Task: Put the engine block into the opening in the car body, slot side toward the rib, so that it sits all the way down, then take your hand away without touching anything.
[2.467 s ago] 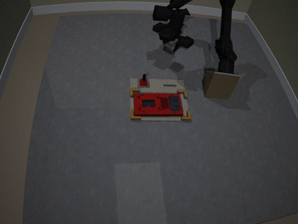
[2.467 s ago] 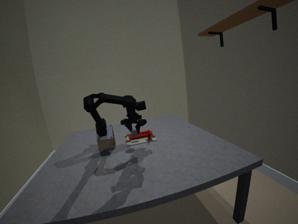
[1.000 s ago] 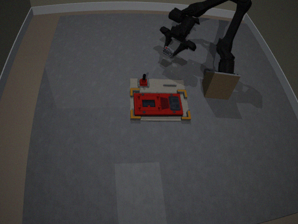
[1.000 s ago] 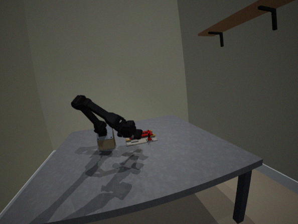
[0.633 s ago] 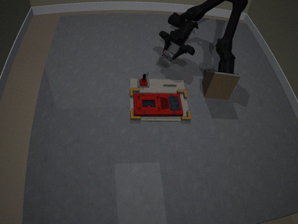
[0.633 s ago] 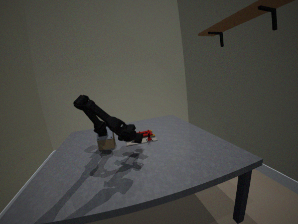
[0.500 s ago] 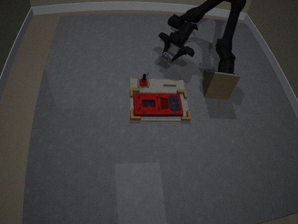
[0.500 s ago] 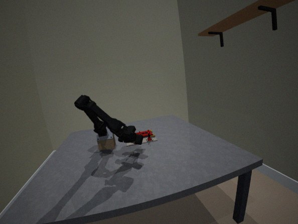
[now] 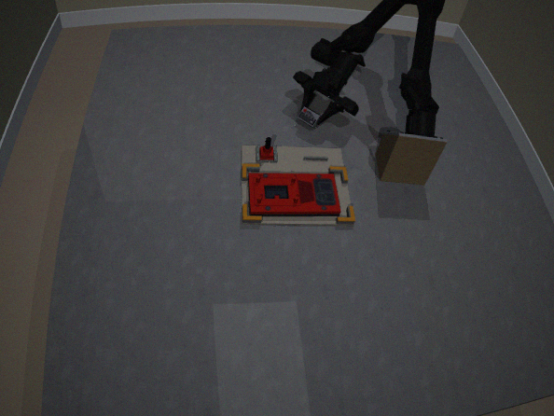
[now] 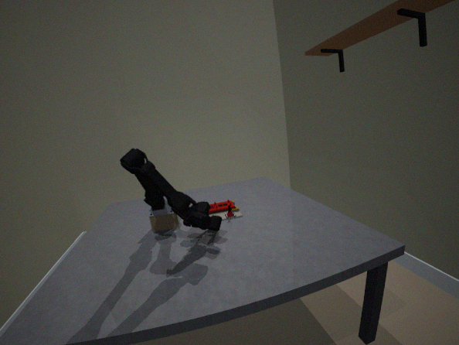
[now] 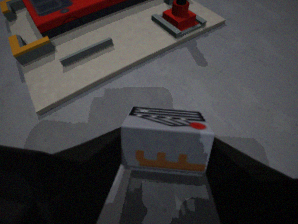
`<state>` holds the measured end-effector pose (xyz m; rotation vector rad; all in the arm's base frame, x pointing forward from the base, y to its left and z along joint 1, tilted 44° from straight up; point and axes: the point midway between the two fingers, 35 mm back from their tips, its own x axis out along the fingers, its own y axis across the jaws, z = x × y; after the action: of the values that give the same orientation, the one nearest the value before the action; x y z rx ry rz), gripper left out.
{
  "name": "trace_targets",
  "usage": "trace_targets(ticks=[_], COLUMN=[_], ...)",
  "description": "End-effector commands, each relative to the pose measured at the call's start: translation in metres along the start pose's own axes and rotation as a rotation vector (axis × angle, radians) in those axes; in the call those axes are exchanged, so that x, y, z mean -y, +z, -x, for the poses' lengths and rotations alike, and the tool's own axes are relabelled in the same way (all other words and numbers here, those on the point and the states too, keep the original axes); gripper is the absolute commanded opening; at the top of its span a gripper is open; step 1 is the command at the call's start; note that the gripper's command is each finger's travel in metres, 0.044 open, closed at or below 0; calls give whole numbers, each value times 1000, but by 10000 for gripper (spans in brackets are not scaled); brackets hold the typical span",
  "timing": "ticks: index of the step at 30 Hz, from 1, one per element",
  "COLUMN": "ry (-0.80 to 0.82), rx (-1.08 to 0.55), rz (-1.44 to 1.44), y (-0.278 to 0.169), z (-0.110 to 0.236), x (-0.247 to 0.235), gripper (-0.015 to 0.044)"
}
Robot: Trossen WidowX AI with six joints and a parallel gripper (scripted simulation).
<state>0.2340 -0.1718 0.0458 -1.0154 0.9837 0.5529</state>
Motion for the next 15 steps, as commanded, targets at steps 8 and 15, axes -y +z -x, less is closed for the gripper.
trace_targets(ticks=[8, 15], ry=[0, 0], rx=[19, 19], rz=[1, 1], y=[-1, -1], z=[-3, -3], x=[0, 0], gripper=[79, 263])
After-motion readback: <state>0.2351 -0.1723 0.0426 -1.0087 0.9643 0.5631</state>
